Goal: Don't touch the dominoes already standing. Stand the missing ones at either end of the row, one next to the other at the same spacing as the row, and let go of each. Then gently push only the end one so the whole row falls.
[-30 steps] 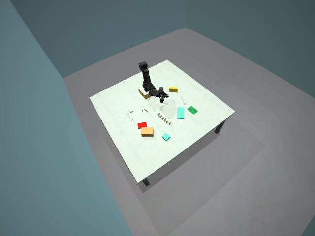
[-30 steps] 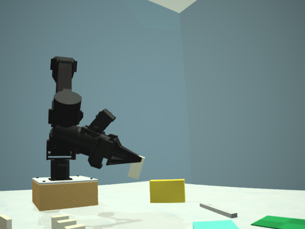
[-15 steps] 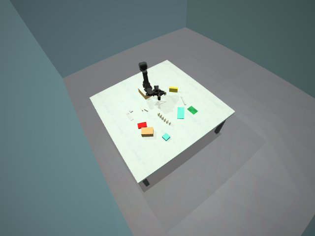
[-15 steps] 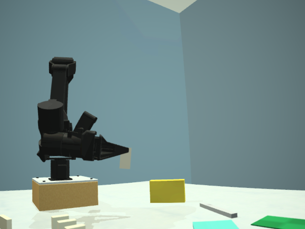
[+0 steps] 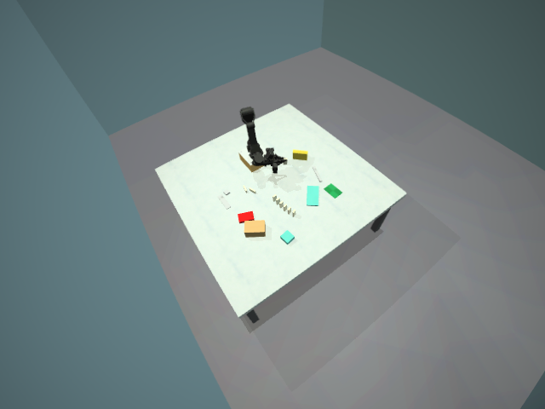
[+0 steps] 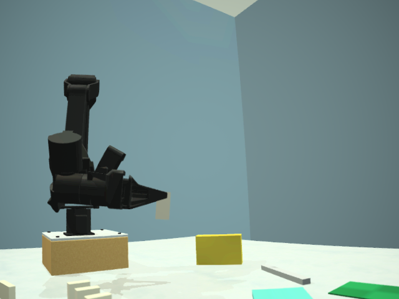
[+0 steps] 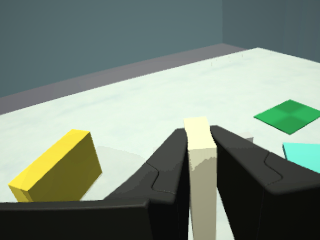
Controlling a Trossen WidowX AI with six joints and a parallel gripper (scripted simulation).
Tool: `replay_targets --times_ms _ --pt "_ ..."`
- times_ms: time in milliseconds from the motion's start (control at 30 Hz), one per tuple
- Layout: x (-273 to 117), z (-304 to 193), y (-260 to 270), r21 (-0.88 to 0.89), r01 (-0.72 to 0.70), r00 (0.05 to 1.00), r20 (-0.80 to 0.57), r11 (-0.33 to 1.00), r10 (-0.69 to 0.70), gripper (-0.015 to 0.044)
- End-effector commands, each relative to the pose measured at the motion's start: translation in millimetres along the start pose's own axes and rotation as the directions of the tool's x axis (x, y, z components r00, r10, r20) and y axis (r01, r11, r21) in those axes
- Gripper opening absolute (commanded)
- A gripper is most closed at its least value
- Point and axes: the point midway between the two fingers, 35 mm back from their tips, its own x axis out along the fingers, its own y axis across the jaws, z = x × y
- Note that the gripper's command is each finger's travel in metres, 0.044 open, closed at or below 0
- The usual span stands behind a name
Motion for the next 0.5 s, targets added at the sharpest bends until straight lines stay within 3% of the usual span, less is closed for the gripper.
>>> replay_targets --times_ms 0,467 --pt "0 0 1 0.002 -0.004 1.0 0.003 1.0 0.004 0.0028" --pt "5 -19 -6 0.001 -0.008 1.0 -0.006 1.0 0.008 0.0028"
